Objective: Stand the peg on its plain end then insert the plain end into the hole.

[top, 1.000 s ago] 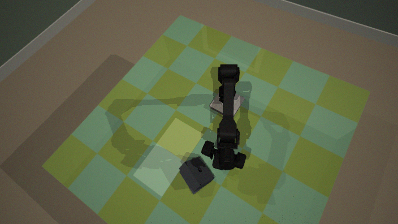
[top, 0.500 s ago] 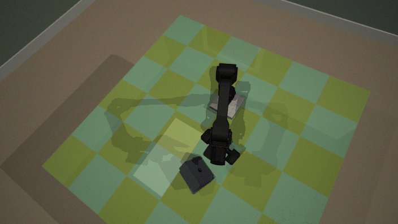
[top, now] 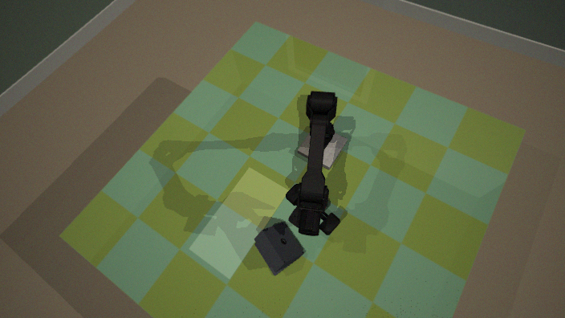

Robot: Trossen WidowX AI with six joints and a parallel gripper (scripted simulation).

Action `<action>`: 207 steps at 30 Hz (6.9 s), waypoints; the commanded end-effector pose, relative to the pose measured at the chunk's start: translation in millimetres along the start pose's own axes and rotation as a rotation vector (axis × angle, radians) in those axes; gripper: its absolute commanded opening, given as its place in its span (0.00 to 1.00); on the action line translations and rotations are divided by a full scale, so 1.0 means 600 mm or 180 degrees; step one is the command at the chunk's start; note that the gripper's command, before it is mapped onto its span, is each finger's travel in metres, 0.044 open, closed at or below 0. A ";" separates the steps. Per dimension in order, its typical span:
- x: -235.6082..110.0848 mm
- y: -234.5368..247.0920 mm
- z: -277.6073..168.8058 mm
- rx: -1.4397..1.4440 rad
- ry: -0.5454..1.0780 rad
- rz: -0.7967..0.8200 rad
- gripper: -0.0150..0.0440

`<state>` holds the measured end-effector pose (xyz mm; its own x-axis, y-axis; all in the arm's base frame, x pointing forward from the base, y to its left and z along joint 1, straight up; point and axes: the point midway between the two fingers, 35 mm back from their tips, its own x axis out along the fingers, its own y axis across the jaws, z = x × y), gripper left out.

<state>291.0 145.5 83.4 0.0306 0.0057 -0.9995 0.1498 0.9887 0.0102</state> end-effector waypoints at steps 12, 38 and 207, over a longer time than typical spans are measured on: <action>0.043 0.002 -0.001 0.0012 0.0019 0.0010 1.00; 0.102 -0.001 -0.005 0.0012 0.0020 0.0009 0.91; 0.036 -0.001 -0.133 0.0018 -0.3689 -0.0007 0.34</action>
<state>214.9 157.7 60.0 0.9066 -0.1340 -0.4002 0.1516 0.9884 0.0123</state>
